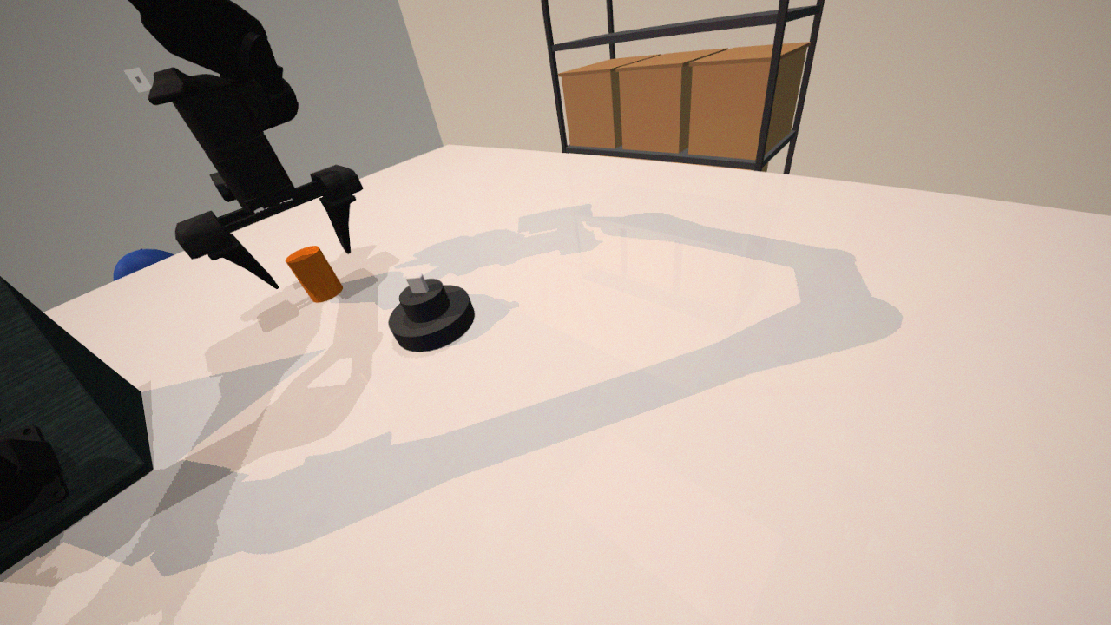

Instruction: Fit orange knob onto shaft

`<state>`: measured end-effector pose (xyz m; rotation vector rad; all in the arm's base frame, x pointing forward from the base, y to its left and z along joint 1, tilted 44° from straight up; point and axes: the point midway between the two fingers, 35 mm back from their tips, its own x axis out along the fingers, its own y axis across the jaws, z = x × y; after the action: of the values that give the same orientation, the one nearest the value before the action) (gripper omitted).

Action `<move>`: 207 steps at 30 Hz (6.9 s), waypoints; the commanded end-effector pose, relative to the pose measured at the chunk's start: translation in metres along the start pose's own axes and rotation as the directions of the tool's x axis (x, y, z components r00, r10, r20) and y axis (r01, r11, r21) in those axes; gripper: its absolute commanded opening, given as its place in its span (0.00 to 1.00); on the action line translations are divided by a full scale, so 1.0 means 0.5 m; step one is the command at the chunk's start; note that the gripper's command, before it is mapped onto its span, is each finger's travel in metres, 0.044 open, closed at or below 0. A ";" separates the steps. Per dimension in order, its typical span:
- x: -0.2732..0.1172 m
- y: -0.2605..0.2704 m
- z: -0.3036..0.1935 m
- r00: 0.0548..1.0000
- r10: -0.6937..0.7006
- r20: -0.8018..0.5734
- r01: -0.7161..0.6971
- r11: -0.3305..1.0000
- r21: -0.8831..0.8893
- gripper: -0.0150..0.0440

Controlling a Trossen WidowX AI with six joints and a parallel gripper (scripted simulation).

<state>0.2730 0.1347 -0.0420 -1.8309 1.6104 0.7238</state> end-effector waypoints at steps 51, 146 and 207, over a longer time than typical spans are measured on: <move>-0.045 -0.010 0.008 1.000 -0.002 0.000 0.002 1.000 -0.008 0.25; -0.125 -0.112 -0.374 1.000 -0.003 -0.009 0.003 1.000 -0.008 0.25; -0.078 -0.111 -0.389 1.000 -0.002 -0.014 -0.001 0.979 -0.206 0.25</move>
<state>0.3250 0.0218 0.1220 -1.9406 1.6089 0.8443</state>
